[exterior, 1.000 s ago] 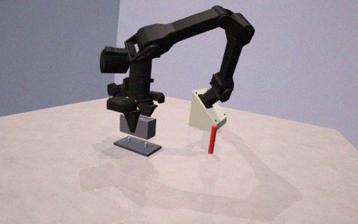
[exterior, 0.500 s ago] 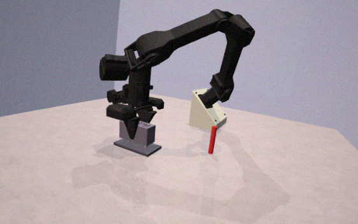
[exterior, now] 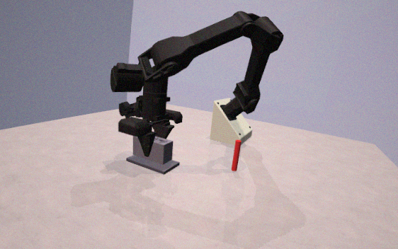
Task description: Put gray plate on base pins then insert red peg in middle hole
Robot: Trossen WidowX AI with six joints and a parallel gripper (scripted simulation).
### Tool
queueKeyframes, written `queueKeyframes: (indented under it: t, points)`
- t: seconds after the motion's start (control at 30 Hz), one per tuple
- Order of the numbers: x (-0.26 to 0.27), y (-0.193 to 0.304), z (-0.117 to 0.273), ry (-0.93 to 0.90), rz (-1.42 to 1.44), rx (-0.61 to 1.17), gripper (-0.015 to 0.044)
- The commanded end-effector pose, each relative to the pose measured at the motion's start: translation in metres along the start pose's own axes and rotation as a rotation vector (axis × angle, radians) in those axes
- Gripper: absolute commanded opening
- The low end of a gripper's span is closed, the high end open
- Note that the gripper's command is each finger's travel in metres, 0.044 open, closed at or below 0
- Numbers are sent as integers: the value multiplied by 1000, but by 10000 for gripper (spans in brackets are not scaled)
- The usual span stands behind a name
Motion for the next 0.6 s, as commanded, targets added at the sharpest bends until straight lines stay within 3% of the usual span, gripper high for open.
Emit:
queueKeyframes:
  t: [0.0, 0.37, 0.5, 0.57]
  points:
    - [0, 0, 1, -1, 2, 0, 157]
    - [0, 0, 1, -1, 2, 0, 440]
    - [1, 0, 3, -1, 2, -1, 440]
    - [4, -1, 24, -1, 0, -3, 440]
Point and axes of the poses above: the point midway between the two fingers, 35 mm back from their tips, its own z axis back along the fingers, its own x axis across the jaws, y = z × x, the point moved 5 cm from there along z, back along the fingers, and after that the axes turned 10 degrees about -z, right-handed, at the moved point
